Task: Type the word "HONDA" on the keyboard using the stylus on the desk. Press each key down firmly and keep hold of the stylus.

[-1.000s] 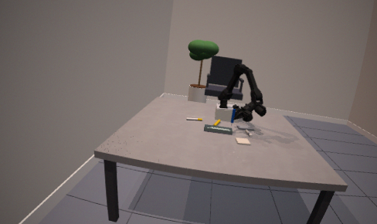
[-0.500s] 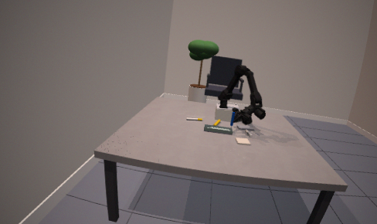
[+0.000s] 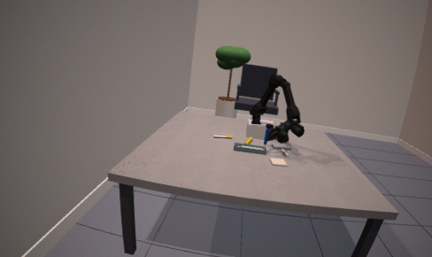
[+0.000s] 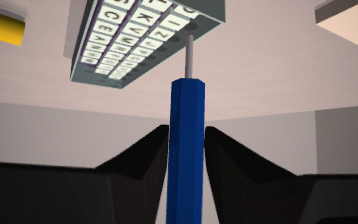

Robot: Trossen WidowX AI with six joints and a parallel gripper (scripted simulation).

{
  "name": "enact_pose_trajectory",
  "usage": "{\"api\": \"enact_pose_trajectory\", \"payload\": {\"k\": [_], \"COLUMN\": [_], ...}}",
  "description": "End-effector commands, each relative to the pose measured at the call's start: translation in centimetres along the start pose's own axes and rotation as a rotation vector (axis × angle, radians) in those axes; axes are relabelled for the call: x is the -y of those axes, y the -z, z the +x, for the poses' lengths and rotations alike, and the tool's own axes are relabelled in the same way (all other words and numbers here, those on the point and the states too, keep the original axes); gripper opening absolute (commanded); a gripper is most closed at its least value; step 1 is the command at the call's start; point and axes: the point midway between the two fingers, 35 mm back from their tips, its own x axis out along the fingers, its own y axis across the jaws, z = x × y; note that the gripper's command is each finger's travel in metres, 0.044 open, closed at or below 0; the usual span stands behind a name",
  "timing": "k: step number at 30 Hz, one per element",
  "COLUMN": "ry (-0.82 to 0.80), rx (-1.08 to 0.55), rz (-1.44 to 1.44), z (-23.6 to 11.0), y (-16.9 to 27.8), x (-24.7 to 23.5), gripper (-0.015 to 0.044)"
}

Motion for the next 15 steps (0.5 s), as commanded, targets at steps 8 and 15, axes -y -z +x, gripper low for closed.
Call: {"api": "enact_pose_trajectory", "payload": {"k": [8, 15], "ry": [0.002, 0.002], "rx": [-0.006, -0.006], "rz": [-0.003, -0.003], "z": [0.3, 0.54], "y": [-0.34, -0.74], "x": [0.08, 0.08], "gripper": [0.0081, 0.0081]}}
